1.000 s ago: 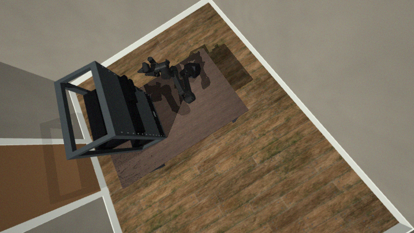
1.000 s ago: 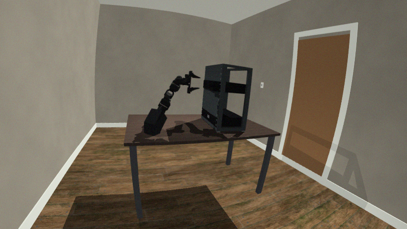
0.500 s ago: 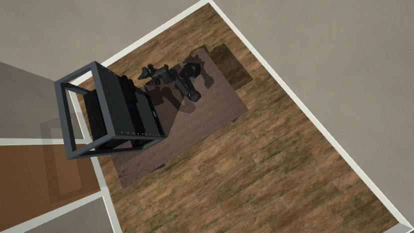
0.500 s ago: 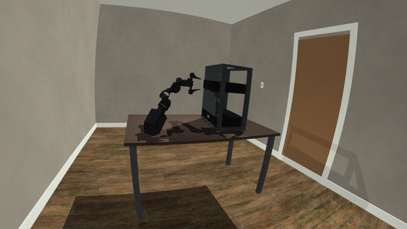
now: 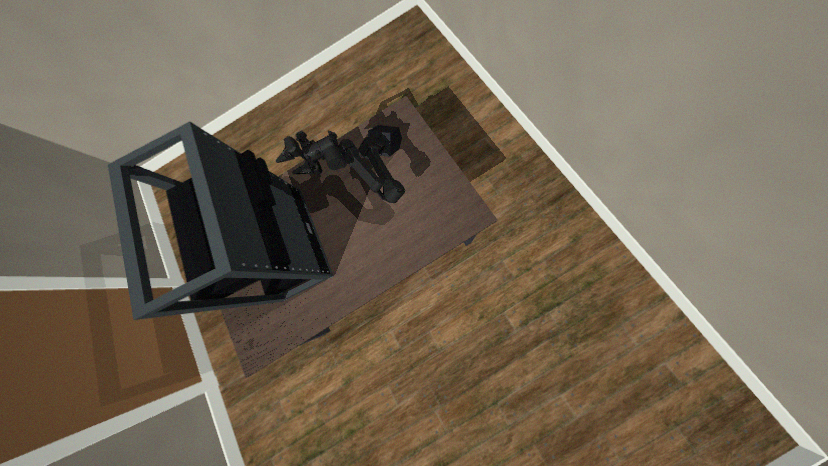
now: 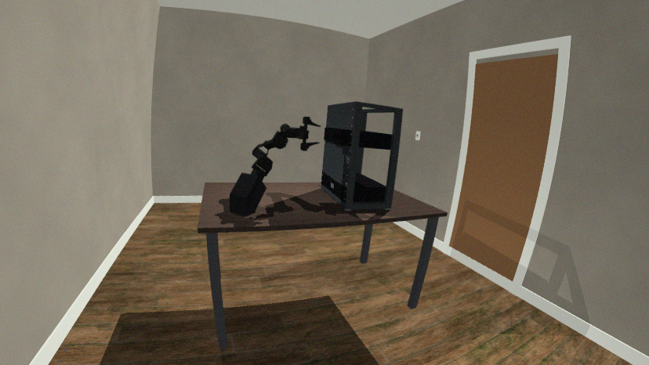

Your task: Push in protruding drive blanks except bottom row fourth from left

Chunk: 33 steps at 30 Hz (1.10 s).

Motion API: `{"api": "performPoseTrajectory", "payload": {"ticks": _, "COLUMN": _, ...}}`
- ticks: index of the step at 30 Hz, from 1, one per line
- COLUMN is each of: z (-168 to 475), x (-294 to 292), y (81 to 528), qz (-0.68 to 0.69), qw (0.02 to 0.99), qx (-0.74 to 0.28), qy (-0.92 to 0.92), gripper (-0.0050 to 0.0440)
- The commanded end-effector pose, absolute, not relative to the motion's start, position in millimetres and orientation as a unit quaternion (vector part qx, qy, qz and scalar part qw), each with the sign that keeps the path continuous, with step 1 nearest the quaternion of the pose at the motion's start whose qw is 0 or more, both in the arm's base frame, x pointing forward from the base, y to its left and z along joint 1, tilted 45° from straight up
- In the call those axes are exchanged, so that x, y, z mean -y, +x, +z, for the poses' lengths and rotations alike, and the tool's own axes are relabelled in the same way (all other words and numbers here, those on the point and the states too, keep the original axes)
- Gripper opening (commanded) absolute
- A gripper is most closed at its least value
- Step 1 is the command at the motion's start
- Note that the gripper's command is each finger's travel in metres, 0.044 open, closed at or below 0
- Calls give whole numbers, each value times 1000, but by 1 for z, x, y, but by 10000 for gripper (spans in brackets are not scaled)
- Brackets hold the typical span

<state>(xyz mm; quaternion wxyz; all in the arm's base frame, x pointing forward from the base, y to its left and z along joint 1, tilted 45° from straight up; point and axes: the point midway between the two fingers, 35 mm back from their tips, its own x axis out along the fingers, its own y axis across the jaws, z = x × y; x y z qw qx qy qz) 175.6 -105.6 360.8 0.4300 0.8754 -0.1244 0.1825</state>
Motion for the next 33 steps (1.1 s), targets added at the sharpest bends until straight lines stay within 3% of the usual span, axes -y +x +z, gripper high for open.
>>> {"api": "performPoseTrajectory", "payload": {"ticks": 1, "z": 364, "x": 106, "y": 175, "qz": 185, "qw": 428, "qx": 126, "qy": 876, "gripper": 440}}
{"api": "performPoseTrajectory", "payload": {"ticks": 33, "z": 395, "x": 86, "y": 190, "qz": 185, "qw": 428, "qx": 126, "qy": 876, "gripper": 440}}
